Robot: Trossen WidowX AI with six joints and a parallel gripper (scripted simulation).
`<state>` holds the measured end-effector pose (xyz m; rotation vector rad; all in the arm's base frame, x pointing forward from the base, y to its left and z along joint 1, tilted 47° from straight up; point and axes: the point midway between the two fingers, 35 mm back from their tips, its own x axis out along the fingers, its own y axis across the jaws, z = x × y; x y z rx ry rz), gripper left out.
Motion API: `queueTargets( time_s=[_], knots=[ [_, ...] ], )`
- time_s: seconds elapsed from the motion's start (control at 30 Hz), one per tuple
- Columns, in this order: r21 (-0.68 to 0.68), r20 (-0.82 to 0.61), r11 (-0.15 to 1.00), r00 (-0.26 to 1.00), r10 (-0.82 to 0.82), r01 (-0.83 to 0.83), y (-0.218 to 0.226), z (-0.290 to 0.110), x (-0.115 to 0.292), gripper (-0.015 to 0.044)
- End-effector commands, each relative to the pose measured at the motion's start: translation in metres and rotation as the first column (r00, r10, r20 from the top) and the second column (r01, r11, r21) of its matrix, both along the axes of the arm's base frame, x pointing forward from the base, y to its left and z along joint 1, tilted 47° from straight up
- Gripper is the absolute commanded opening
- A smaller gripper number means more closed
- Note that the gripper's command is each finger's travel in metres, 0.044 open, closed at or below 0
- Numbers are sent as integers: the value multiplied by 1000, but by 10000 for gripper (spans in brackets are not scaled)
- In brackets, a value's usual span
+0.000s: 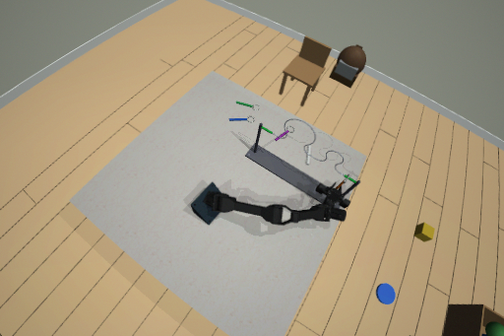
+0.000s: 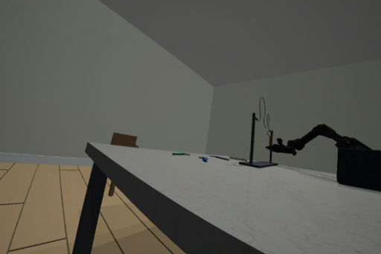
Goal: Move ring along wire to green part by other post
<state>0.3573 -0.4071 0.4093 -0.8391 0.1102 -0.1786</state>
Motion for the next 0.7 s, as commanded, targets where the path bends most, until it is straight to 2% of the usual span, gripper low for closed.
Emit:
queueTargets(
  time_s=[0.0, 0.07, 0.13, 0.33, 0.67],
  knots=[
    [0, 0, 1000, 1000, 0, 0, 0, 0, 0, 81],
    [0, 0, 1000, 1000, 0, 0, 0, 0, 0, 29],
    [0, 0, 1000, 1000, 0, 0, 0, 0, 0, 15],
    [0, 0, 1000, 1000, 0, 0, 0, 0, 0, -142],
    [5, -2, 1000, 1000, 3, -3, 10, 9, 2, -150]
  ],
)
